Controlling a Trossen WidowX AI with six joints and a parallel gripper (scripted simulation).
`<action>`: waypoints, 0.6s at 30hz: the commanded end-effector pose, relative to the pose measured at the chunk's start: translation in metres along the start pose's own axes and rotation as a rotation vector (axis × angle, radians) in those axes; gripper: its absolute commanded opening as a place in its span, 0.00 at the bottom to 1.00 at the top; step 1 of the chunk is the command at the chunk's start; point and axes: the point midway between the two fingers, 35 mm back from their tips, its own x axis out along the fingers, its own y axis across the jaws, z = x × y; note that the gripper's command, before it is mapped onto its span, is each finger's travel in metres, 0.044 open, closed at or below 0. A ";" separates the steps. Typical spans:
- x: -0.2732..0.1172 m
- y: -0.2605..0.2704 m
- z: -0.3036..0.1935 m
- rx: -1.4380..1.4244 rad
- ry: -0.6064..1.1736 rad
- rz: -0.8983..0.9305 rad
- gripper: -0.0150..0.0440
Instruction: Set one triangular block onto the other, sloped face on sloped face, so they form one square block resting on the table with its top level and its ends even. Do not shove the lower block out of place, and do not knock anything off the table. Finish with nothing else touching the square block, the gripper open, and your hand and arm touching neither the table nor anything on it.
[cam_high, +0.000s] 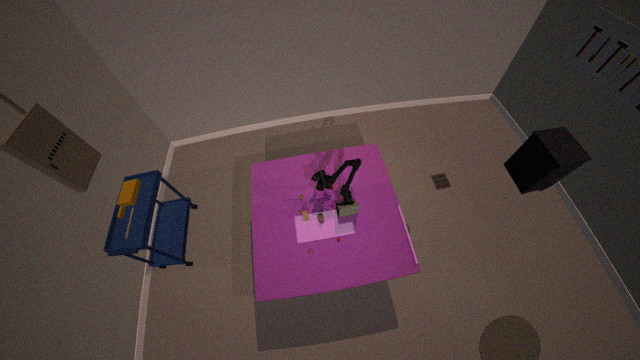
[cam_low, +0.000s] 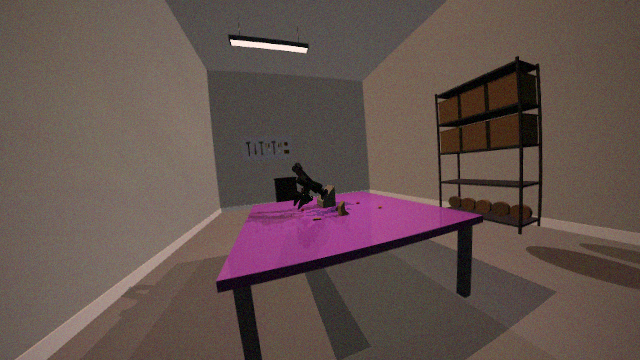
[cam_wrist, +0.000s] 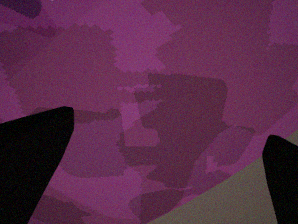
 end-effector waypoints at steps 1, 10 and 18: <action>0.000 -0.002 0.002 -0.005 -0.008 -0.001 0.98; -0.002 -0.064 0.097 -0.243 -0.452 0.017 1.00; -0.033 -0.080 0.173 -0.420 -0.826 0.165 1.00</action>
